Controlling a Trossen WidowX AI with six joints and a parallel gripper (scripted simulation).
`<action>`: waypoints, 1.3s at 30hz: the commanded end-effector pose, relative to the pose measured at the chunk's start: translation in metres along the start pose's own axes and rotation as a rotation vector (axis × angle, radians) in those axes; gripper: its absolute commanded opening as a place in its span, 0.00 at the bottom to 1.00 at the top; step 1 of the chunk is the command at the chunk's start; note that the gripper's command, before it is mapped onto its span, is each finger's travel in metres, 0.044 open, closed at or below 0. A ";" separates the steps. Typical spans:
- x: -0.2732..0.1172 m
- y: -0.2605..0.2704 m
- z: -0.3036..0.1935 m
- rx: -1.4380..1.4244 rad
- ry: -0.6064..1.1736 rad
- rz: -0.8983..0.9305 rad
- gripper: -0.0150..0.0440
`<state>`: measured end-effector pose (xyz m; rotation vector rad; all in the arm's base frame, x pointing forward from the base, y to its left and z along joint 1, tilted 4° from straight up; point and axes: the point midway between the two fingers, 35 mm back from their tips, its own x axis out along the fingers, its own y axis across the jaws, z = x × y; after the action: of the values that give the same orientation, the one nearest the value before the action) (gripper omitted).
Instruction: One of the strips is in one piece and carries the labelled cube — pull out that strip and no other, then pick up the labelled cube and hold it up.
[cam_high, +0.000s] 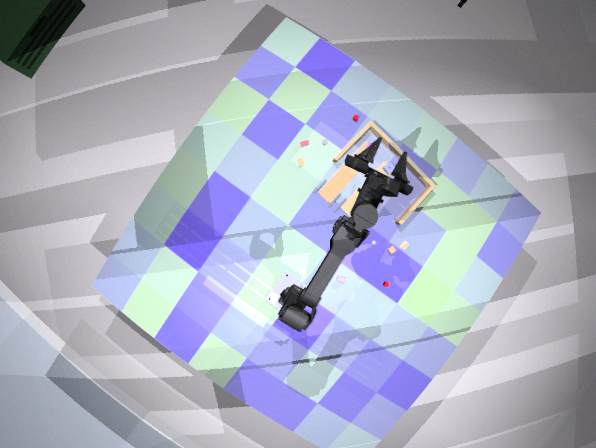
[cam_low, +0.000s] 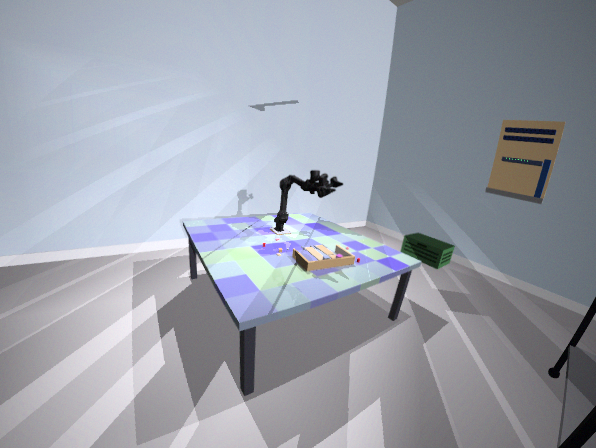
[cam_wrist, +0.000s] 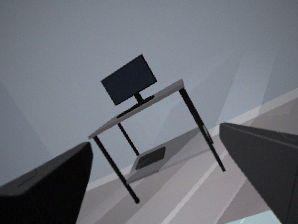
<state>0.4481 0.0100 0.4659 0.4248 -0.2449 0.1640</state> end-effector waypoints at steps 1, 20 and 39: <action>-0.043 -0.024 -0.034 -0.106 0.168 -0.116 0.93; -0.224 -0.086 -0.158 -0.362 0.747 -0.331 0.93; -0.214 -0.091 -0.167 -0.319 0.852 -0.359 0.75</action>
<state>0.2855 -0.0232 0.2295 0.0306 0.5613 -0.0513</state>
